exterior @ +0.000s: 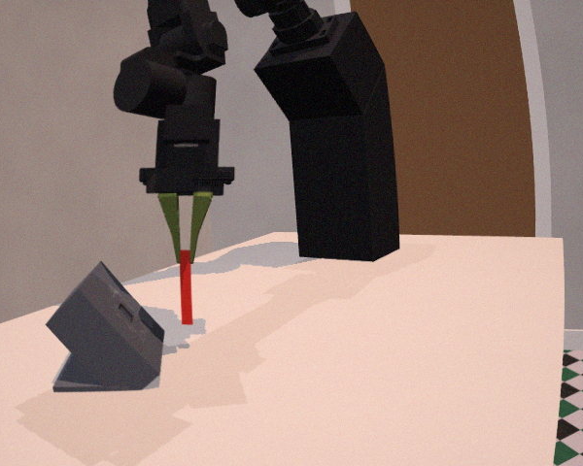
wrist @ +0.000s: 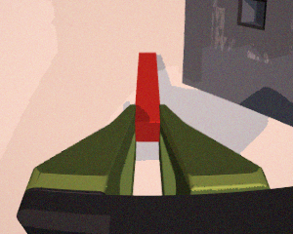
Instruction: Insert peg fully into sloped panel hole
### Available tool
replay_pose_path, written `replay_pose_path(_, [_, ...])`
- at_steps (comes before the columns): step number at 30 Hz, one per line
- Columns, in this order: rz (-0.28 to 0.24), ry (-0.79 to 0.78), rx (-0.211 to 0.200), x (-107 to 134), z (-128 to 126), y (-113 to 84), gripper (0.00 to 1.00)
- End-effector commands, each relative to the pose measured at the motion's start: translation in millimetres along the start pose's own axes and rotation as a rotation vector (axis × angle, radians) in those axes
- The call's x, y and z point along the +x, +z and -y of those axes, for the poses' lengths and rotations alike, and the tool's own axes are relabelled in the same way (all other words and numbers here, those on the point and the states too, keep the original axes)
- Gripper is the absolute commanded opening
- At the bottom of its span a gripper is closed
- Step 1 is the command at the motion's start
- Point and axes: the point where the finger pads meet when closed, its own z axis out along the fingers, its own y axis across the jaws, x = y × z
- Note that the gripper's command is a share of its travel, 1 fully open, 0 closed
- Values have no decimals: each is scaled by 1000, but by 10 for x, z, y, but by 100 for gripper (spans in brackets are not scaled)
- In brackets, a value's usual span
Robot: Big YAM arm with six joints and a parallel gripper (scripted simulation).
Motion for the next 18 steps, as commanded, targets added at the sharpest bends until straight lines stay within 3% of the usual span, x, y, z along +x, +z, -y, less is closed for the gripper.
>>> replay_pose_path(1, [16,-34,10,-87,-45,35,0])
replay_pose_path(12, [21,-84,99,-228,-64,70,0])
replay_pose_path(15, [19,-88,105,-230,-74,70,0])
replay_pose_path(16, [16,-82,127,-211,7,51,0])
replay_pose_path(18, [20,-100,129,-264,-84,74,0])
